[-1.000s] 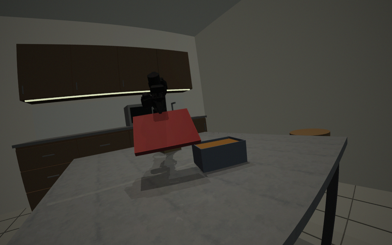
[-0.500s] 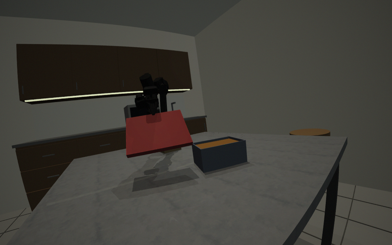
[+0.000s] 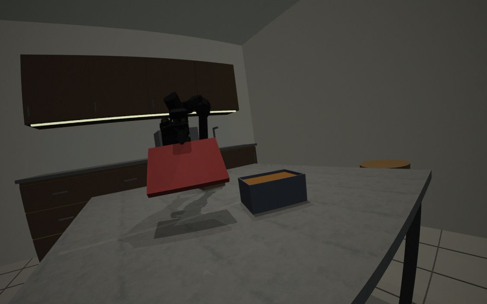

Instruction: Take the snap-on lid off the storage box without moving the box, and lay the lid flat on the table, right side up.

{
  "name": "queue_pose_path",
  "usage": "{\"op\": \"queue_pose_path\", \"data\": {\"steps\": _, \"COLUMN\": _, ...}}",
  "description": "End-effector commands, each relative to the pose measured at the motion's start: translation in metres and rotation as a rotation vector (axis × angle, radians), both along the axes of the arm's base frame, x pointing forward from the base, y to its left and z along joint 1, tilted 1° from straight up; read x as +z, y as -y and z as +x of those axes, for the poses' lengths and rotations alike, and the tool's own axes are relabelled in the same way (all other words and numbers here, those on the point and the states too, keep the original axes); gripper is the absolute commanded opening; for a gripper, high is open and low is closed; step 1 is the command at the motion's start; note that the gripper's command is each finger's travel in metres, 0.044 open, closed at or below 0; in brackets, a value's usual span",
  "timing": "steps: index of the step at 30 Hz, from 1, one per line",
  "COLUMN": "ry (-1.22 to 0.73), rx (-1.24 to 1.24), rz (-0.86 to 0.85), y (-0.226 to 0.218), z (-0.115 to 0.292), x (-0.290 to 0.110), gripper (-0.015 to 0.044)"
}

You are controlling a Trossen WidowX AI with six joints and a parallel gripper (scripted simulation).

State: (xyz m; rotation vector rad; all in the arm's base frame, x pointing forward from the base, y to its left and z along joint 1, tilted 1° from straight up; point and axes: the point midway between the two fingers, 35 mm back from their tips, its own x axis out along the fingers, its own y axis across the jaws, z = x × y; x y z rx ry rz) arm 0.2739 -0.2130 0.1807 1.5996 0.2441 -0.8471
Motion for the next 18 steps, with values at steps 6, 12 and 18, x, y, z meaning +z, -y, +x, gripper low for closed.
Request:
{"op": "queue_pose_path", "data": {"steps": 6, "ry": 0.012, "rx": 0.005, "rz": -0.012, "y": 0.016, "z": -0.006, "x": 0.006, "gripper": 0.0000}}
{"op": "queue_pose_path", "data": {"steps": 12, "ry": 0.011, "rx": 0.005, "rz": -0.014, "y": 0.026, "z": -0.012, "x": 0.006, "gripper": 0.0000}}
{"op": "queue_pose_path", "data": {"steps": 18, "ry": 0.010, "rx": 0.005, "rz": -0.015, "y": 0.037, "z": -0.018, "x": 0.006, "gripper": 0.0000}}
